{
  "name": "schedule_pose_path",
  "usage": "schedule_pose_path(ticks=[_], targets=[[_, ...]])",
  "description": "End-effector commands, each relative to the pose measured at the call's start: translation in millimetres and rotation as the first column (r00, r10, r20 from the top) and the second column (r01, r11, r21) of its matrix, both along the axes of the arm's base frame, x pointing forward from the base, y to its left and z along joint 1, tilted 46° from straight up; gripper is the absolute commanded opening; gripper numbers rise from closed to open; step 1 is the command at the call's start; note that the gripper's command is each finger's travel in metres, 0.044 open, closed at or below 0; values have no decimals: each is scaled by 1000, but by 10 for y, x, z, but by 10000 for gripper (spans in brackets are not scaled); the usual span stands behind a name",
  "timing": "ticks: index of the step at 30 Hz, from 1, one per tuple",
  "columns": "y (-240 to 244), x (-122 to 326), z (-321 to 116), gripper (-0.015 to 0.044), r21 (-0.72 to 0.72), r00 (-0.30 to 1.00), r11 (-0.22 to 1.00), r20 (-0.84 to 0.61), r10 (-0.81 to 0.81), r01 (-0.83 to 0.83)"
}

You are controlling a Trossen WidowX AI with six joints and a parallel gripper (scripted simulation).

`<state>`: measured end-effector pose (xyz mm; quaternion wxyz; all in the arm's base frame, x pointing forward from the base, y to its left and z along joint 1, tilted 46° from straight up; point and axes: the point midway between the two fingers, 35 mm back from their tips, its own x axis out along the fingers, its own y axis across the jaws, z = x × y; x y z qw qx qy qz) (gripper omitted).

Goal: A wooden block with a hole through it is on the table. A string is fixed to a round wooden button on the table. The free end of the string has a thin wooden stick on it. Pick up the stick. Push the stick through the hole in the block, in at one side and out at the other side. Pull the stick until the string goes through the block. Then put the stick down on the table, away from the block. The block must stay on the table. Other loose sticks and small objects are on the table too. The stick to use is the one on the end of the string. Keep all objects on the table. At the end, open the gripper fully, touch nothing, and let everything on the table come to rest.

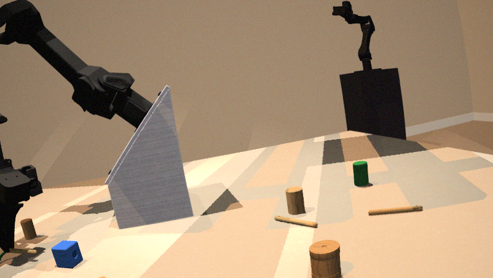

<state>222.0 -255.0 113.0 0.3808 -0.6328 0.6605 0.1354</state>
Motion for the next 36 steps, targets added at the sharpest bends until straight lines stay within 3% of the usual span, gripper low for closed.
schedule_pose_path(ticks=[1, 36], targets=[[31, 14, -36, 0, 1, 1000, 1000, 1, -1, 1], [342, 155, -349, 0, 2, 1000, 1000, 0, -1, 1]])
